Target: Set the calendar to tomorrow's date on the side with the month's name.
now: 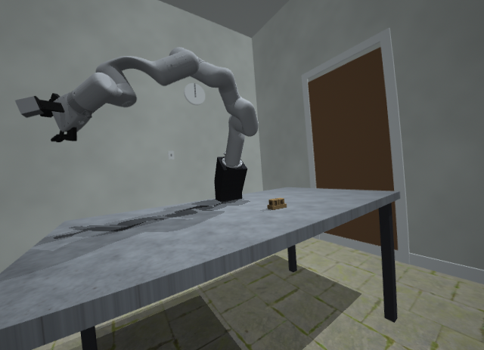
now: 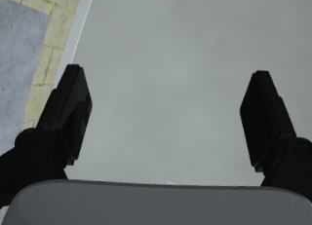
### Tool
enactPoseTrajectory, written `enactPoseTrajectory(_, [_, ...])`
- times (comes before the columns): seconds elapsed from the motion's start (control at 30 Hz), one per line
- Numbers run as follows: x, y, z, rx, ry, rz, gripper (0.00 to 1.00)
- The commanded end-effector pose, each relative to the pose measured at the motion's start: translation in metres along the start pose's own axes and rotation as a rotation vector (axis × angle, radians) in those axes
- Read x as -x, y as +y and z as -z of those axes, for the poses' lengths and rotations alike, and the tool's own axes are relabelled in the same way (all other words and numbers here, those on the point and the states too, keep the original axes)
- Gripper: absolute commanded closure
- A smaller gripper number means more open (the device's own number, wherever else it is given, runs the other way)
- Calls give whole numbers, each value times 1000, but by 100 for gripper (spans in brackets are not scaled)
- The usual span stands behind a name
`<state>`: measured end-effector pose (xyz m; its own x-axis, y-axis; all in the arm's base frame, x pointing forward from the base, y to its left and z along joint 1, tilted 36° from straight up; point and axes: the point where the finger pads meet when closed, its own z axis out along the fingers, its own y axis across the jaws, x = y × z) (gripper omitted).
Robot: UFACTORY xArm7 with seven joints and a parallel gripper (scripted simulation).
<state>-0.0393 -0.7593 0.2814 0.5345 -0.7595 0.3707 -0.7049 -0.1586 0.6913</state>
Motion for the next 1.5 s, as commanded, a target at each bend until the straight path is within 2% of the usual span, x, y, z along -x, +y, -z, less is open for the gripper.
enactPoseTrajectory(0.0, [0,4,1,4,1,-4,0])
enactPoseTrajectory(0.63, [-4,-1,5,0,13,5,0])
enactPoseTrajectory(0.73, [-23,-26,33,-24,82,55,0])
enactPoseTrajectory(0.77, [-23,-26,33,-24,82,55,0])
enactPoseTrajectory(0.8, [-34,-42,50,-38,123,86,0])
enactPoseTrajectory(0.83, [-34,-42,50,-38,123,86,0])
enactPoseTrajectory(0.87, [-45,-62,72,-56,175,125,0])
enactPoseTrajectory(0.93, [-45,-62,72,-56,175,125,0])
enactPoseTrajectory(0.97, [-57,-86,100,-78,237,172,0])
enactPoseTrajectory(1.1, [-57,-86,100,-78,237,172,0])
enactPoseTrajectory(1.13, [-68,-114,133,-104,308,228,0])
enactPoseTrajectory(1.2, [-68,-114,133,-104,308,228,0])
enactPoseTrajectory(1.23, [-75,-136,159,-128,376,282,0])
enactPoseTrajectory(1.33, [-77,-146,172,-132,389,292,0])
enactPoseTrajectory(1.37, [-80,-169,198,-158,461,351,0])
enactPoseTrajectory(1.4, [-81,-177,209,-164,477,365,0])
enactPoseTrajectory(1.47, [-81,-182,215,-164,477,365,0])
